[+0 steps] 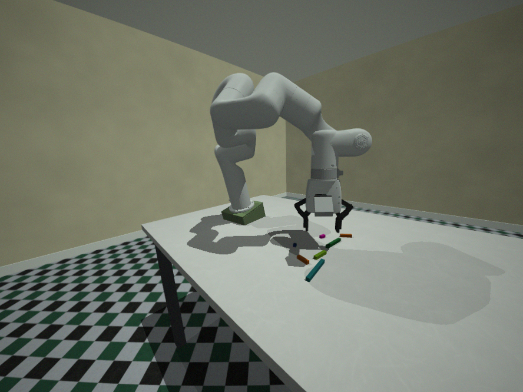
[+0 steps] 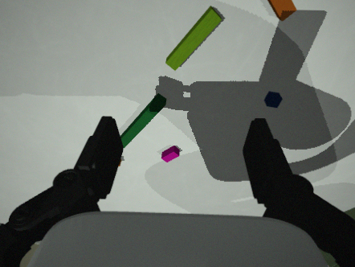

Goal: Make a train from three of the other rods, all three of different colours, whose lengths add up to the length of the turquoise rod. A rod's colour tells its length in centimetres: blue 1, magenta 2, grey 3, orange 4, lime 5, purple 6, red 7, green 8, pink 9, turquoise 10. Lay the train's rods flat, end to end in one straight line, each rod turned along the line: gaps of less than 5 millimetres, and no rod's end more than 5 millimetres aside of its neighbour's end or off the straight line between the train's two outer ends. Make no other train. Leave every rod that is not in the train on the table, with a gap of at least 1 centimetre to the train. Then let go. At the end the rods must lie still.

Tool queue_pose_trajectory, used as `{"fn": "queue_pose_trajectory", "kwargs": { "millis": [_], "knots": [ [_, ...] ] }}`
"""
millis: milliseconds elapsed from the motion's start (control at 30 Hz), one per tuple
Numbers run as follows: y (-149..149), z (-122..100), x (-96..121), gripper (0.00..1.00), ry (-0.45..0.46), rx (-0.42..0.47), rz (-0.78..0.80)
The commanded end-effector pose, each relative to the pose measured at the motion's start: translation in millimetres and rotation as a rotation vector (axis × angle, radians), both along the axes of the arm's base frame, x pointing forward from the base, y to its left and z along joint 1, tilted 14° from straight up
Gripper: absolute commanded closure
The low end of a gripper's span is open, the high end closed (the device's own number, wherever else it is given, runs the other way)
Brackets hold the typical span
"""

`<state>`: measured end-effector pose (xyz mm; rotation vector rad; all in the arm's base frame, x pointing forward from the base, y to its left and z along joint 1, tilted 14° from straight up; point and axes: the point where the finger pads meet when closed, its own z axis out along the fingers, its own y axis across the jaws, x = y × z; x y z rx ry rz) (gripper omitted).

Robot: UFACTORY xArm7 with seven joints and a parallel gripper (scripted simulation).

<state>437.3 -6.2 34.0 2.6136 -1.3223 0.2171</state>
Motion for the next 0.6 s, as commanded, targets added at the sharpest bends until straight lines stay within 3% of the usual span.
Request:
{"fn": "queue_pose_trajectory", "kwargs": {
  "millis": [0,233,300,567],
  "knots": [
    [-7,3,4,0.0,0.05,0.005,0.16],
    [-20,7,8,0.0,0.107,-0.003,0.398],
    [-20,7,8,0.0,0.107,-0.003,0.398],
    [-38,12,14,0.0,0.181,-0.015,0.706]
  ]
}}
